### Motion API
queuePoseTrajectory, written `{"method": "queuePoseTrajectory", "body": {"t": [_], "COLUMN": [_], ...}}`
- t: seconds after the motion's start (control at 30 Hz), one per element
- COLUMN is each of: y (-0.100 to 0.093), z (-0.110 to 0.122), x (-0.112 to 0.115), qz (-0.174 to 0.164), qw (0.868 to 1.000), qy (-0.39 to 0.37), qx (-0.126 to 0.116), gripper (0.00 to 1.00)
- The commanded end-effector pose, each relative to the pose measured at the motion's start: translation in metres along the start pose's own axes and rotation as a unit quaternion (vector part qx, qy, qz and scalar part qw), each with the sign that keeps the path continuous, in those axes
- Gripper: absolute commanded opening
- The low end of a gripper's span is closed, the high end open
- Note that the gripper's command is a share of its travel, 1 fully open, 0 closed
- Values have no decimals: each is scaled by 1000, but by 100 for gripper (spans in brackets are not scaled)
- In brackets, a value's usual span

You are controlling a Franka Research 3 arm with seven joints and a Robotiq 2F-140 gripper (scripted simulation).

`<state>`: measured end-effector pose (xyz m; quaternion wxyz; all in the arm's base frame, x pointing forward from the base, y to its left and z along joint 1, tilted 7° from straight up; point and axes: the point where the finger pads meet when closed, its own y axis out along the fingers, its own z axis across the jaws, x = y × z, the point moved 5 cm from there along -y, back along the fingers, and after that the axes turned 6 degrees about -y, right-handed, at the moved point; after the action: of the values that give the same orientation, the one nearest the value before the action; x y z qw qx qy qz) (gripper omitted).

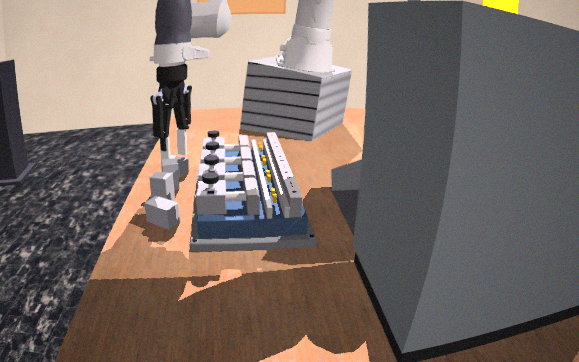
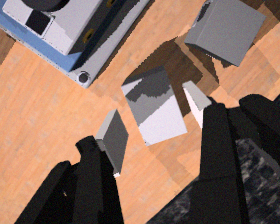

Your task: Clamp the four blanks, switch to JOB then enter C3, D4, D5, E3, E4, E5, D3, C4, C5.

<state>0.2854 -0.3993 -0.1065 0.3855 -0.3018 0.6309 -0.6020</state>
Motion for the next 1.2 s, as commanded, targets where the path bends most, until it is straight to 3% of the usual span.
{"method": "queuePoseTrajectory", "body": {"t": [0.0,1.17], "y": [2,9], "z": [1,1], "x": [0,0], "qz": [0,0], "qw": [1000,1000], "qy": [2,2], "qx": [1,1], "gripper": [40,40]}}
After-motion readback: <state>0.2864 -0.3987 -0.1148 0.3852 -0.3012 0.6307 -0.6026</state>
